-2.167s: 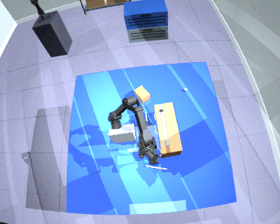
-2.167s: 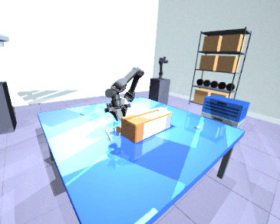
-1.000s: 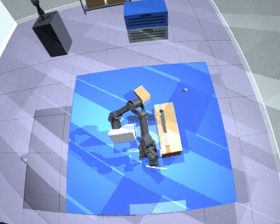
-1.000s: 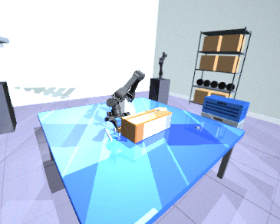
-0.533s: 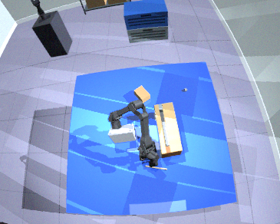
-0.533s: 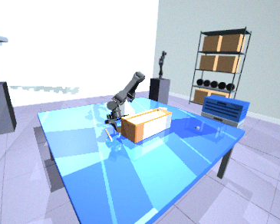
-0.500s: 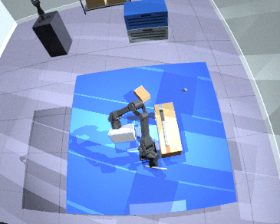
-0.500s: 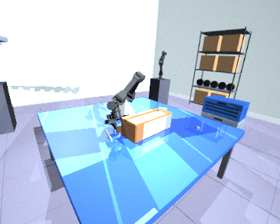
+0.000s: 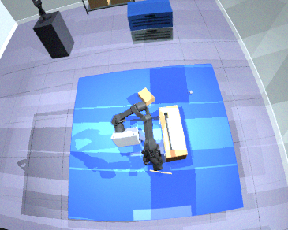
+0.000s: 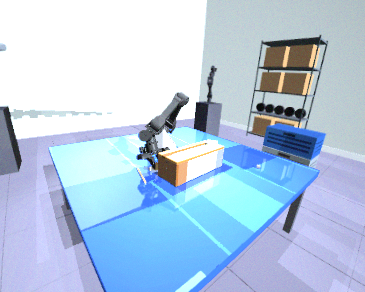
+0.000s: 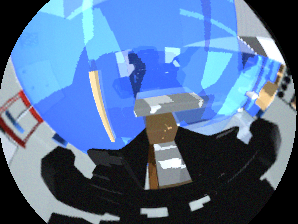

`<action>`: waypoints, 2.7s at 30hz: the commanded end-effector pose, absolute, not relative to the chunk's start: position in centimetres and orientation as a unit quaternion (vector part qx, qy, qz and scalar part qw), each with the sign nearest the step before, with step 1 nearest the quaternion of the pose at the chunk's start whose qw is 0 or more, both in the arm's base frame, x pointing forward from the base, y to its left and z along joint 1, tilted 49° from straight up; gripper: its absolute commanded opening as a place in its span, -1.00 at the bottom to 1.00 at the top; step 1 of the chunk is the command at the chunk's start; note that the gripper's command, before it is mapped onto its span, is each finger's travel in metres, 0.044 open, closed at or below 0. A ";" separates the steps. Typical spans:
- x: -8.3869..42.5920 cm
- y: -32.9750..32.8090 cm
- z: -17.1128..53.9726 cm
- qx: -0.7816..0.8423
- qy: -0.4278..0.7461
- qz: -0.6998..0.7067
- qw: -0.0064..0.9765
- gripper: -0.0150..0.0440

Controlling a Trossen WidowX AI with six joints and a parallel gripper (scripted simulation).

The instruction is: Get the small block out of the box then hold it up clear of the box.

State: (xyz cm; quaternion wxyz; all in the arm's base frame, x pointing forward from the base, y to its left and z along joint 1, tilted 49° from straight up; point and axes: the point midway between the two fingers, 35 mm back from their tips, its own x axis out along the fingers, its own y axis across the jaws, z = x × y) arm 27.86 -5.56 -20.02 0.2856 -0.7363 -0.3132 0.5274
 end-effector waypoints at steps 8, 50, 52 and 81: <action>28.6 -9.3 -16.9 -0.741 -0.308 0.527 0.279 -0.49; 24.8 -12.1 -4.2 -0.693 -0.047 0.592 0.409 -0.49; 24.8 -12.1 -4.2 -0.693 -0.047 0.592 0.409 -0.49; 24.8 -12.1 -4.2 -0.693 -0.047 0.592 0.409 -0.49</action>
